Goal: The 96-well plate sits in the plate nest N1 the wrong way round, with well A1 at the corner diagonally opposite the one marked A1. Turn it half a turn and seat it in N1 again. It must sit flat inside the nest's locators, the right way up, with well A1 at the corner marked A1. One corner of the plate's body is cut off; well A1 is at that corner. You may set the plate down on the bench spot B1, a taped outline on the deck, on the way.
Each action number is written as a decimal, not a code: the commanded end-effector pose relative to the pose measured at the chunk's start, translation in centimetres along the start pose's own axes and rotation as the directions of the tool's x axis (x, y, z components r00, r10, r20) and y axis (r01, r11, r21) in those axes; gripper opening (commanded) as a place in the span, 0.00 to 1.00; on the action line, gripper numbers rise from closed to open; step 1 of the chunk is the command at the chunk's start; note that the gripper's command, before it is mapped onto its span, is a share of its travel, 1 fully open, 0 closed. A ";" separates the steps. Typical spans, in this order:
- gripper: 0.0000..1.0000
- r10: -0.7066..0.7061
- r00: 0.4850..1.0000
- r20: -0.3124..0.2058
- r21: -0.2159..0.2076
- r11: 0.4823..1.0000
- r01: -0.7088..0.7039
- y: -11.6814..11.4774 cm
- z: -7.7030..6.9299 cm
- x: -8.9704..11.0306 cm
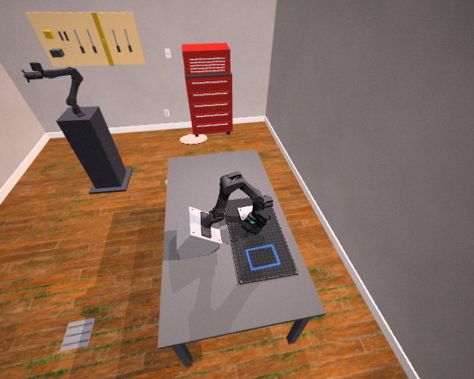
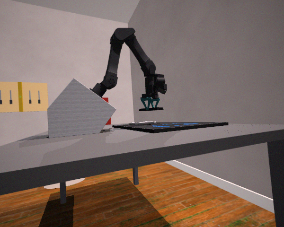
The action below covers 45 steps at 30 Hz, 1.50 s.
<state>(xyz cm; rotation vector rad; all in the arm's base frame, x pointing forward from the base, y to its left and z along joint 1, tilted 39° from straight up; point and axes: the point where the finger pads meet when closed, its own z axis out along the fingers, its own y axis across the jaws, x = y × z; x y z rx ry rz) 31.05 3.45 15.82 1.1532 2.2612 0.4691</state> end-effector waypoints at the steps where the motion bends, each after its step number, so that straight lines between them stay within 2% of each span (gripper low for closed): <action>1: 0.00 0.027 0.999 0.032 0.001 1.000 -0.027 0.6 -0.3 0.1; 25: 0.00 0.029 0.999 0.029 0.000 1.000 -0.029 4.6 -0.4 6.3; 27: 0.00 0.029 0.999 0.029 0.000 1.000 -0.029 4.6 -0.4 6.3; 42: 0.00 0.029 0.999 0.028 0.000 1.000 -0.029 7.3 -0.4 10.6; 45: 0.00 0.029 0.999 0.028 0.000 1.000 -0.029 7.5 -0.4 10.8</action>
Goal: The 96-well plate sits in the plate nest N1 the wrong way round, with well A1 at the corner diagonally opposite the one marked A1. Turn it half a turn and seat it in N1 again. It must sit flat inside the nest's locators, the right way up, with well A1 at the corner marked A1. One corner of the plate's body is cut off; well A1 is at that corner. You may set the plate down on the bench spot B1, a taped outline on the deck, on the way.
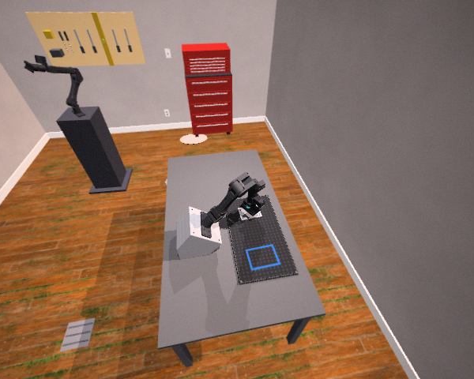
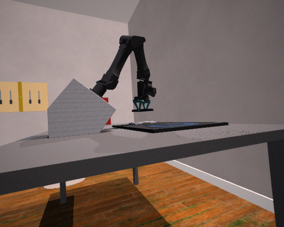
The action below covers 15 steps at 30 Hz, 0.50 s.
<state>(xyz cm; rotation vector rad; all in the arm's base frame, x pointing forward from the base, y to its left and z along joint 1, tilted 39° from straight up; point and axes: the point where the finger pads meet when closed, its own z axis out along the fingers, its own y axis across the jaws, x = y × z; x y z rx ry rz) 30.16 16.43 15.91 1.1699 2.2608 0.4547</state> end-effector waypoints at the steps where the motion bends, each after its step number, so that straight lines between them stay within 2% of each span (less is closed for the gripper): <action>1: 0.00 0.021 0.999 0.023 -0.014 1.000 -0.021 0.8 -0.5 0.1; 8: 0.00 0.021 1.000 0.023 -0.014 1.000 -0.021 2.0 -0.6 2.1; 15: 0.00 0.021 1.000 0.023 -0.014 1.000 -0.021 2.1 -0.6 2.2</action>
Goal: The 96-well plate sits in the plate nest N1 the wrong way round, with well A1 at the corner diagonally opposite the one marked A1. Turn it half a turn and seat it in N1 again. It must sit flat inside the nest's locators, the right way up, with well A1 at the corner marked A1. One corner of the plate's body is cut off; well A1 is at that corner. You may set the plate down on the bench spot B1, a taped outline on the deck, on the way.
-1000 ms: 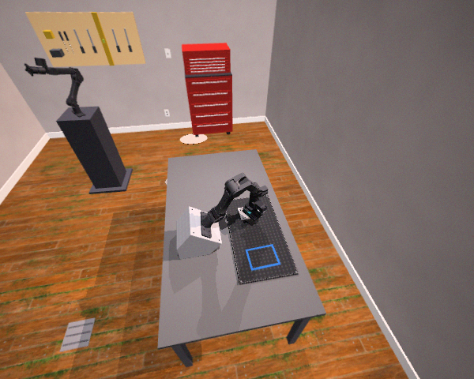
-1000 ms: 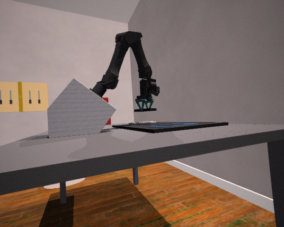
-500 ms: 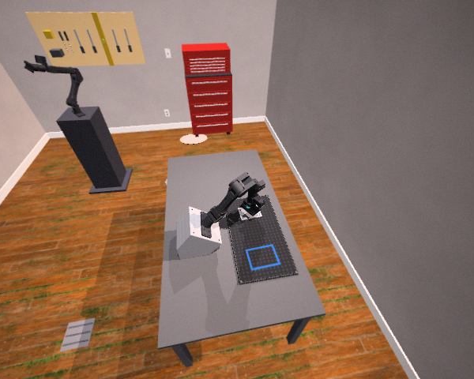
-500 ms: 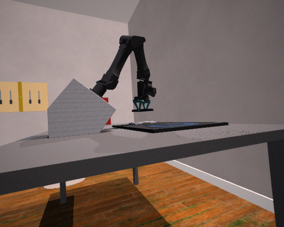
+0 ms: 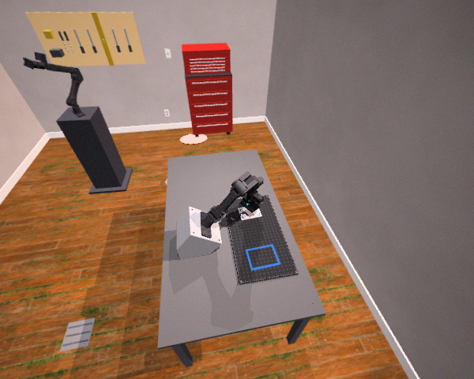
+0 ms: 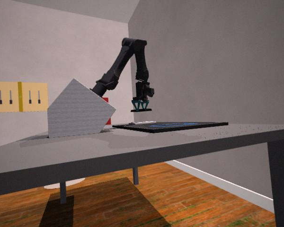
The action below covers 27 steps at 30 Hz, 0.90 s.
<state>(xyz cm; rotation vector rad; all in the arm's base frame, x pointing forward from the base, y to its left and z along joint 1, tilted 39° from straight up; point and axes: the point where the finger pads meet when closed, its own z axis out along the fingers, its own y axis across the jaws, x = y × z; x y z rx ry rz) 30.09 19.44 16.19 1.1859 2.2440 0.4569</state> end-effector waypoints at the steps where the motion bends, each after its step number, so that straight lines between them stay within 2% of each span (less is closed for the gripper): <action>1: 0.00 0.006 1.000 0.013 -0.011 1.000 -0.006 0.3 -0.4 -0.2; 2: 0.00 0.006 1.000 0.013 -0.011 1.000 -0.006 0.3 -0.4 -0.2; 8: 0.00 -0.192 0.981 0.015 -0.009 0.981 0.192 0.3 -0.4 -0.2; 16: 0.00 -0.444 0.896 0.017 -0.005 0.896 0.444 0.3 -0.4 -0.2; 18: 0.00 -0.444 0.896 0.017 -0.005 0.896 0.444 0.3 -0.4 -0.2; 27: 0.00 -0.689 0.725 0.017 0.001 0.725 0.689 0.3 -0.4 -0.1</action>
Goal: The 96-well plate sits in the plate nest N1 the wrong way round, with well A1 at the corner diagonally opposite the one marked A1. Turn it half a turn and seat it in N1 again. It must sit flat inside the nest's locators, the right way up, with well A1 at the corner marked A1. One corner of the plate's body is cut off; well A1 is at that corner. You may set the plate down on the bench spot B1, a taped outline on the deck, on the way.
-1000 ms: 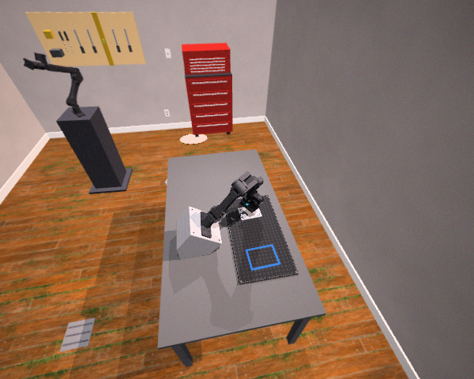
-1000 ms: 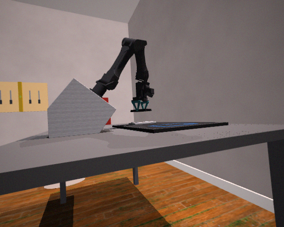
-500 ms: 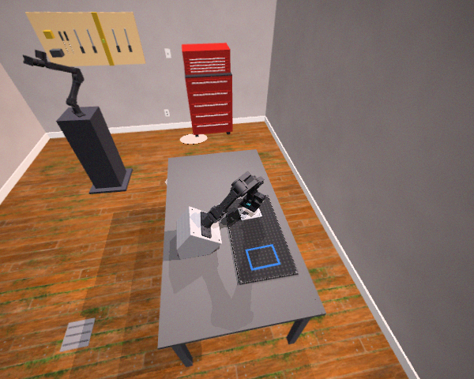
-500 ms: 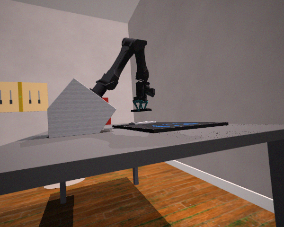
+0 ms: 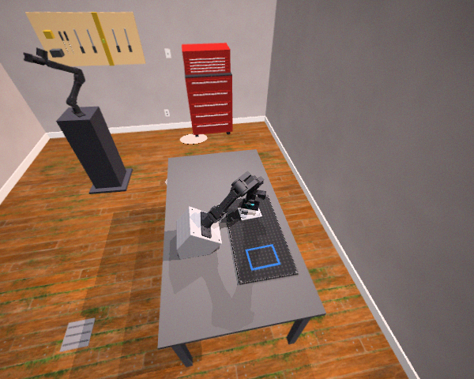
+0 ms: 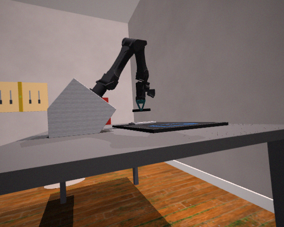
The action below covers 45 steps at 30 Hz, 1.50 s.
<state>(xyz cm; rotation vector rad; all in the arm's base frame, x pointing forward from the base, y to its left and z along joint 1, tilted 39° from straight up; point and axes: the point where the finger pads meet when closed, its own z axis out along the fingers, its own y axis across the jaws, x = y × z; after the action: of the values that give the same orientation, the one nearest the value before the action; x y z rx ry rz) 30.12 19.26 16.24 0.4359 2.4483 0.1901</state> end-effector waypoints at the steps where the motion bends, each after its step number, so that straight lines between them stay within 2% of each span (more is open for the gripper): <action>1: 0.00 -0.169 0.986 0.014 -0.008 0.986 0.169 0.4 -0.4 -0.2; 6: 0.00 -0.330 0.944 0.015 -0.006 0.944 0.330 0.4 -0.4 -0.2; 8: 0.00 -0.330 0.944 0.015 -0.006 0.944 0.330 0.4 -0.4 -0.2; 12: 0.00 -0.432 0.902 0.016 -0.004 0.902 0.432 0.4 -0.4 -0.1; 45: 0.00 -0.432 0.902 0.016 -0.005 0.902 0.432 0.4 -0.4 -0.2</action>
<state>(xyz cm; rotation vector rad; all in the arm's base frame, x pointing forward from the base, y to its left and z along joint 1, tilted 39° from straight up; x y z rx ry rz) 30.07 19.32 16.20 -0.1169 2.4734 -0.0037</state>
